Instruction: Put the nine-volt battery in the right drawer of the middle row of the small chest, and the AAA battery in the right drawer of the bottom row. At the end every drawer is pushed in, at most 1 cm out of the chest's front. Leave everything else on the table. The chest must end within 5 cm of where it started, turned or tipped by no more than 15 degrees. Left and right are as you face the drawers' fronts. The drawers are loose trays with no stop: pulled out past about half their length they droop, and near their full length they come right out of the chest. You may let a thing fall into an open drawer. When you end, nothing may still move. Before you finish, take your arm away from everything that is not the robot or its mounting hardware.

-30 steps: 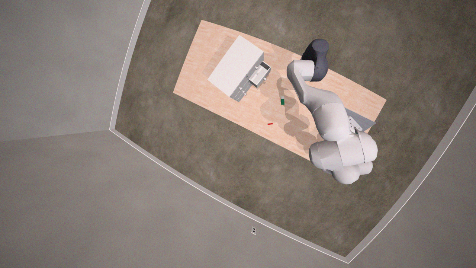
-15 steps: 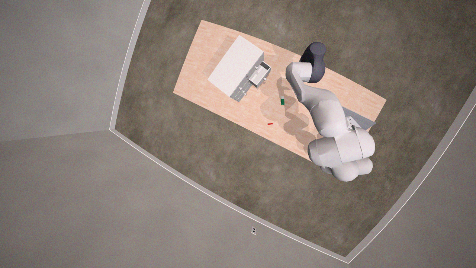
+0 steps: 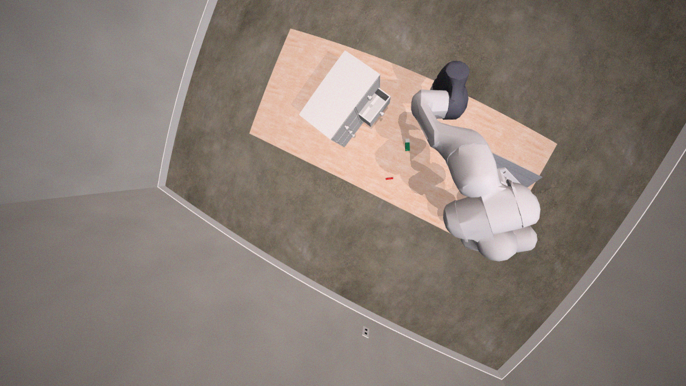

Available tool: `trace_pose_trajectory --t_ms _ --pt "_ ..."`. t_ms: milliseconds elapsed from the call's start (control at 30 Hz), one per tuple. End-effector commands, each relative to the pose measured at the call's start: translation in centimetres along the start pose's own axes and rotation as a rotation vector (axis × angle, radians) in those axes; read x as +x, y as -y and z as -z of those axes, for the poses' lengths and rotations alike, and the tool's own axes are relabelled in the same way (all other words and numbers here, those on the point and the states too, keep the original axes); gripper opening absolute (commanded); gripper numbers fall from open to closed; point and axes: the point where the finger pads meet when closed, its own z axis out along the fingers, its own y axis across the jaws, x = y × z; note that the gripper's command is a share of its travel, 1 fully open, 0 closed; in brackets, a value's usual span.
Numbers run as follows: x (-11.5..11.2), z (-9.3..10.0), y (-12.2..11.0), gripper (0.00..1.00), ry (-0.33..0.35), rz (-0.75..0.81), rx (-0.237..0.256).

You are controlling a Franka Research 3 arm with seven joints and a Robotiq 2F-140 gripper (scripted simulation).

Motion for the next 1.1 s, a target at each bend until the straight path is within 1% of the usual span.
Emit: trace_pose_trajectory --t_ms 0,1067 --pt "0.02 -0.13 -0.03 0.26 0.001 0.002 0.000" --pt "0.05 -0.13 -0.08 0.26 0.001 0.002 0.000"
